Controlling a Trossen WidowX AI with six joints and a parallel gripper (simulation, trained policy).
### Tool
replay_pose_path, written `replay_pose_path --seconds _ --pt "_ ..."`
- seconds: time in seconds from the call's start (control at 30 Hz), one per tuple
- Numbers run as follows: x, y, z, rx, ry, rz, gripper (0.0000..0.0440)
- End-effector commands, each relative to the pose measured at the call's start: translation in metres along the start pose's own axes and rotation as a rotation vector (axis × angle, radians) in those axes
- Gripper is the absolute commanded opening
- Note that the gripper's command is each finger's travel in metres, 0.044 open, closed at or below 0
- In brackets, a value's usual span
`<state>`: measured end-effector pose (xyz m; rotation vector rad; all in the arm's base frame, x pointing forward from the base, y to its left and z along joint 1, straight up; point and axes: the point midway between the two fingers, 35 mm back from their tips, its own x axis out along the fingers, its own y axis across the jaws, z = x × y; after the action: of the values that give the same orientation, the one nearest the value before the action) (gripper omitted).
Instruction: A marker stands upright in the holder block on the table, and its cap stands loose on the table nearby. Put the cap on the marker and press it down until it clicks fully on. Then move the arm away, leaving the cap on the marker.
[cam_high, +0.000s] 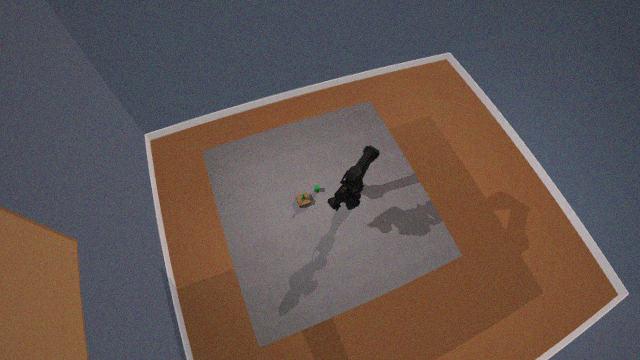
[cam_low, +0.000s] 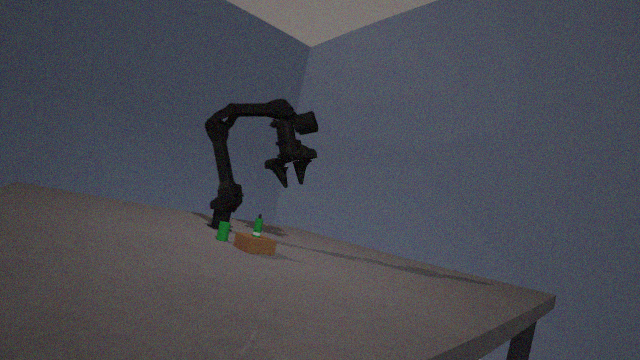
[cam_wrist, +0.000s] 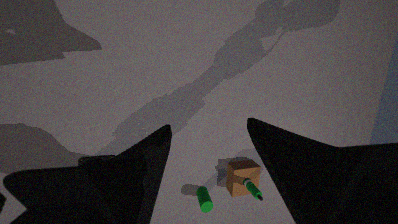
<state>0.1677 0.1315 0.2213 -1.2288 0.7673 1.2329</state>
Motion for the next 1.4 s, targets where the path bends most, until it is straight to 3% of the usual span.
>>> replay_pose_path --seconds 0.0,1.37 --pt "0.002 -0.004 -0.007 0.031 0.013 0.012 0.0327" --pt "0.009 -0.039 -0.108 0.400 0.171 0.070 0.0323"
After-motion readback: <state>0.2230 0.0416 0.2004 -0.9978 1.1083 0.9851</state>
